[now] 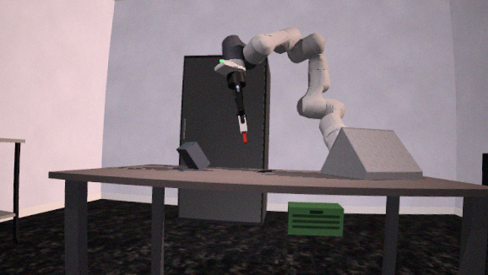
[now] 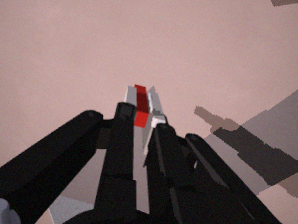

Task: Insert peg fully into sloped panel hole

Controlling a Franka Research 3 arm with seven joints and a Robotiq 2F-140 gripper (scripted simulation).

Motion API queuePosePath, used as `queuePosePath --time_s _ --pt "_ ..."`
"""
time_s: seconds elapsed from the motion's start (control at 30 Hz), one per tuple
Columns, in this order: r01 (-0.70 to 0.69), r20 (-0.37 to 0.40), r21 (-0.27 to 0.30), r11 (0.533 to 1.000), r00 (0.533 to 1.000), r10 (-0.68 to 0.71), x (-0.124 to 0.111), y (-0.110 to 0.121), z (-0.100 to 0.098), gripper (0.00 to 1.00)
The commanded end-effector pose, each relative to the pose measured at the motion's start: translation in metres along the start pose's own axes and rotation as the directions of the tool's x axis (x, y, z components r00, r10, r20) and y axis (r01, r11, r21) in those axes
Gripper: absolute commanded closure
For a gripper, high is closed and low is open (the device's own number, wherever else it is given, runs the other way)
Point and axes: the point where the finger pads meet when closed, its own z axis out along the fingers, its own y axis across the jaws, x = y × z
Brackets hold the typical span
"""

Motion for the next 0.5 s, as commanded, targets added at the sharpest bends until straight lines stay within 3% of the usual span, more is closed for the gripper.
queuePosePath --time_s 0.0,0.47 --pt "-0.047 0.039 0.034 0.998 0.998 0.046 -0.013 -0.004 -0.004 1.0" --pt "-0.136 0.132 0.148 0.98 0.984 0.117 -0.039 -0.023 -0.025 1.0"
